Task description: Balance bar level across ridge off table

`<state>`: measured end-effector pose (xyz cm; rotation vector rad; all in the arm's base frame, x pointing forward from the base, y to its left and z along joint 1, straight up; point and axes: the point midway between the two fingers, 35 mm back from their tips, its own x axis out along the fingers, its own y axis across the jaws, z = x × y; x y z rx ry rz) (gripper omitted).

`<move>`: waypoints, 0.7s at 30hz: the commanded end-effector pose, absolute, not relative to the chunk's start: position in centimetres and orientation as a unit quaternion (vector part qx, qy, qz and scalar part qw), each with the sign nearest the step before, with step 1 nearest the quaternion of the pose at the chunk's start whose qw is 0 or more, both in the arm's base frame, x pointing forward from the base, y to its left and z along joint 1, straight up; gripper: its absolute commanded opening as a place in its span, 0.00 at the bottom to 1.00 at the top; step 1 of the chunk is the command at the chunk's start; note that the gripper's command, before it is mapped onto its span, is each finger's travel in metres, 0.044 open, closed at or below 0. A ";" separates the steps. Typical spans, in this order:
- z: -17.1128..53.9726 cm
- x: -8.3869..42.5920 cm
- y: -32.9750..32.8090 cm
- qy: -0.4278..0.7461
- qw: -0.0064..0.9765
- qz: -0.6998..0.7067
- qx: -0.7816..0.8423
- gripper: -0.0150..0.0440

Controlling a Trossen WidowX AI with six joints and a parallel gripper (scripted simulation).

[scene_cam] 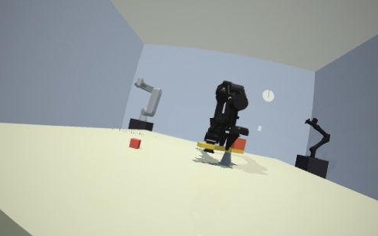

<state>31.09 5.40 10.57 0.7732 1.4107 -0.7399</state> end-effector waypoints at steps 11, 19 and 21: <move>10.6 31.1 5.4 0.617 0.633 -0.324 0.338 0.55; 10.6 31.1 5.4 0.617 0.633 -0.324 0.338 0.55; 10.6 31.1 5.4 0.617 0.633 -0.324 0.338 0.57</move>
